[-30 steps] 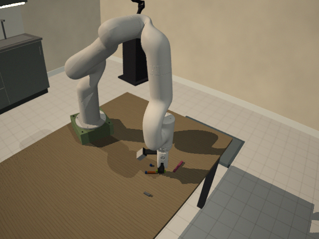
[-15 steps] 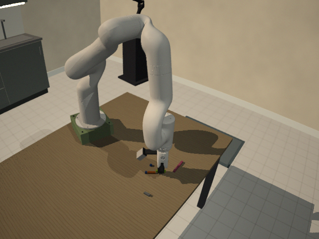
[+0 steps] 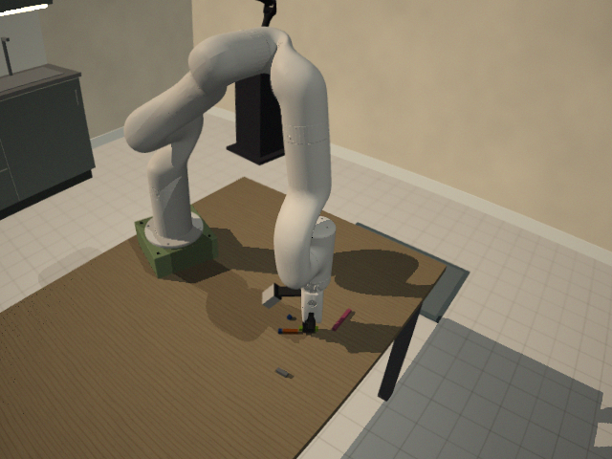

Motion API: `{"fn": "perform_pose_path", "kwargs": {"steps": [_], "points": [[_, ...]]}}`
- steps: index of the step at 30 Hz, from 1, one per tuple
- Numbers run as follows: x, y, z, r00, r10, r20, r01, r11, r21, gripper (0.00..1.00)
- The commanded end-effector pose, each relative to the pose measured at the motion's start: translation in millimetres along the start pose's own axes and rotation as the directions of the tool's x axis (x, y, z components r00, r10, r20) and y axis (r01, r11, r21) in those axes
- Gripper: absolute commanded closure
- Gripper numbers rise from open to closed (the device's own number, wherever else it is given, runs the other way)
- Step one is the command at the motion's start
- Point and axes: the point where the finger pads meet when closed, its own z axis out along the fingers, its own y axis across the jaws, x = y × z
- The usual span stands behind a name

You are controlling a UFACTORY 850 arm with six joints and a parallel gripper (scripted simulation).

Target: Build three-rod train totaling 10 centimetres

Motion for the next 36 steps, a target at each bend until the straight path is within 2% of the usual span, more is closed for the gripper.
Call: {"fn": "perform_pose_path", "kwargs": {"steps": [1,36], "points": [[-0.8,-0.5,-0.7,1.000,0.000,0.001,0.000,1.000,0.001,0.96],[-0.8,-0.5,5.4,1.000,0.000,0.001,0.000,1.000,0.001,0.96]]}}
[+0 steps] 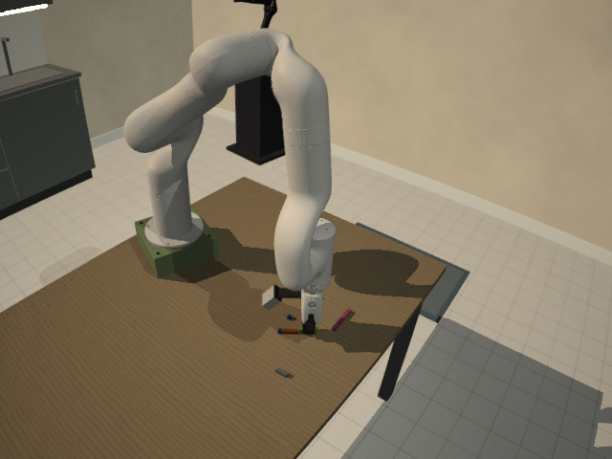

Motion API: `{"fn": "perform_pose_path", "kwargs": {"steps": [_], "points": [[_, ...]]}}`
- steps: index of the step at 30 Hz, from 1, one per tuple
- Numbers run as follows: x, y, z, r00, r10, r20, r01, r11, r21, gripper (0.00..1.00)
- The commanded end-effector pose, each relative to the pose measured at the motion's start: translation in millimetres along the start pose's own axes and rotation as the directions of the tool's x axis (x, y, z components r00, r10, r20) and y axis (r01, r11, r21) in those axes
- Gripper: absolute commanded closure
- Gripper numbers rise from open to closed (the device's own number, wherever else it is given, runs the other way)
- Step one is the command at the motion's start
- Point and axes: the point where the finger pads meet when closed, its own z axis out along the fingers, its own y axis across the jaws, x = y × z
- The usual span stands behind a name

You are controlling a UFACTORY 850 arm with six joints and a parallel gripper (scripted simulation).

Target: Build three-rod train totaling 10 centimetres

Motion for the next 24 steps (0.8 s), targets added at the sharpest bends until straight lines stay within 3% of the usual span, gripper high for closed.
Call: {"fn": "perform_pose_path", "kwargs": {"steps": [1,24], "points": [[-0.8,-0.7,1.2,1.000,0.000,0.002,0.000,1.000,0.001,0.96],[-0.9,-0.7,6.3,1.000,0.000,0.002,0.000,1.000,0.001,0.96]]}}
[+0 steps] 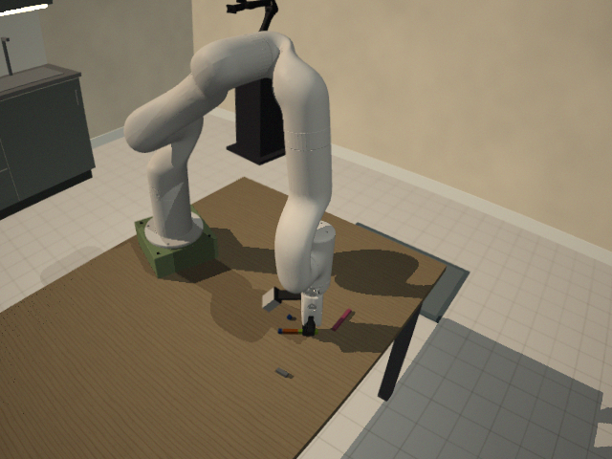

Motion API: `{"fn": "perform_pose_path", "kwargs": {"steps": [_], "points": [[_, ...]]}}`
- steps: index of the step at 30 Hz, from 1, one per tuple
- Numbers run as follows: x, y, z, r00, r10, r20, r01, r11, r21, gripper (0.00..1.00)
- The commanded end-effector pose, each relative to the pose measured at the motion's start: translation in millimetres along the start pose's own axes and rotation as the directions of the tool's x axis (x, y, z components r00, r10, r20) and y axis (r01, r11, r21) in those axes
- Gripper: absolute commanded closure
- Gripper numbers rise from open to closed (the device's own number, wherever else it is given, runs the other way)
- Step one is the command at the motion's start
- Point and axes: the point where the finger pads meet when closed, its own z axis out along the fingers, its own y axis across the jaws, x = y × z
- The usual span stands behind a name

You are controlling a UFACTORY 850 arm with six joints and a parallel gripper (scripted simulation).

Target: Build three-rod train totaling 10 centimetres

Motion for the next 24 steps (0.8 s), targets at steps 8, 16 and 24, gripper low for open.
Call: {"fn": "perform_pose_path", "kwargs": {"steps": [8,16,24], "points": [[-0.7,-0.6,-0.6,1.000,0.000,0.001,0.000,1.000,0.001,0.96],[-0.7,-0.6,-0.6,1.000,0.000,0.001,0.000,1.000,0.001,0.96],[-0.7,-0.6,-0.6,1.000,0.000,0.001,0.000,1.000,0.001,0.92]]}}
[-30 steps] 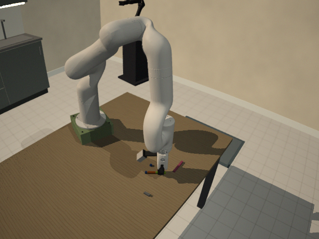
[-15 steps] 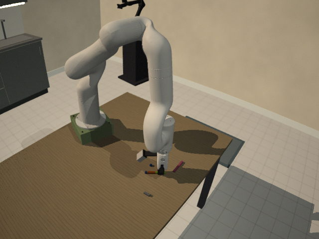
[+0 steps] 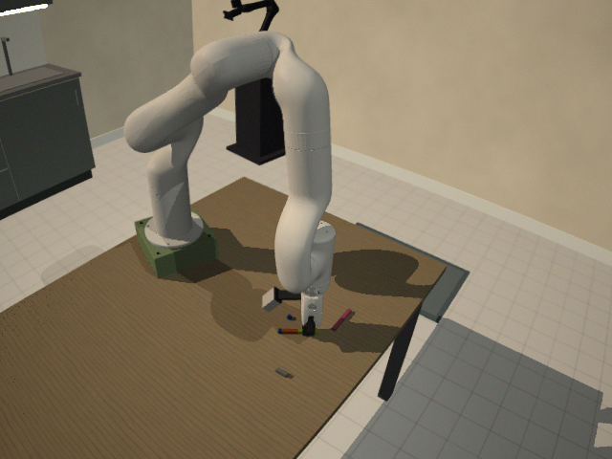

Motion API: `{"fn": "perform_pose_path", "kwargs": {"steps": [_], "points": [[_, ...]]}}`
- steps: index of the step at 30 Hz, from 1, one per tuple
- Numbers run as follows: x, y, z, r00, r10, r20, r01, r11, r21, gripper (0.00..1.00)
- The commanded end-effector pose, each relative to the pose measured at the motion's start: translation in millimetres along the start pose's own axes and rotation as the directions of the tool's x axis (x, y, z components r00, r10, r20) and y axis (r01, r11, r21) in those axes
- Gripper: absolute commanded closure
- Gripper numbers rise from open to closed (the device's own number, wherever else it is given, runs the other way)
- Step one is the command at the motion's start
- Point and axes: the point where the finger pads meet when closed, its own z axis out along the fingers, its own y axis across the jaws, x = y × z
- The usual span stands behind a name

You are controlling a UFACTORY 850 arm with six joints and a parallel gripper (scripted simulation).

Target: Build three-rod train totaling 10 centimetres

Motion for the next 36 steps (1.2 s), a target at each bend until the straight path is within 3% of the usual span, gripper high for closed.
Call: {"fn": "perform_pose_path", "kwargs": {"steps": [1,13,27,36], "points": [[-0.7,-0.6,-0.7,1.000,0.000,0.001,0.000,1.000,0.001,0.92],[-0.7,-0.6,-0.7,1.000,0.000,0.001,0.000,1.000,0.001,0.76],[-0.7,-0.6,-2.3,1.000,0.000,0.001,0.000,1.000,0.001,0.76],[-0.7,-0.6,-28.6,1.000,0.000,0.001,0.000,1.000,0.001,0.76]]}}
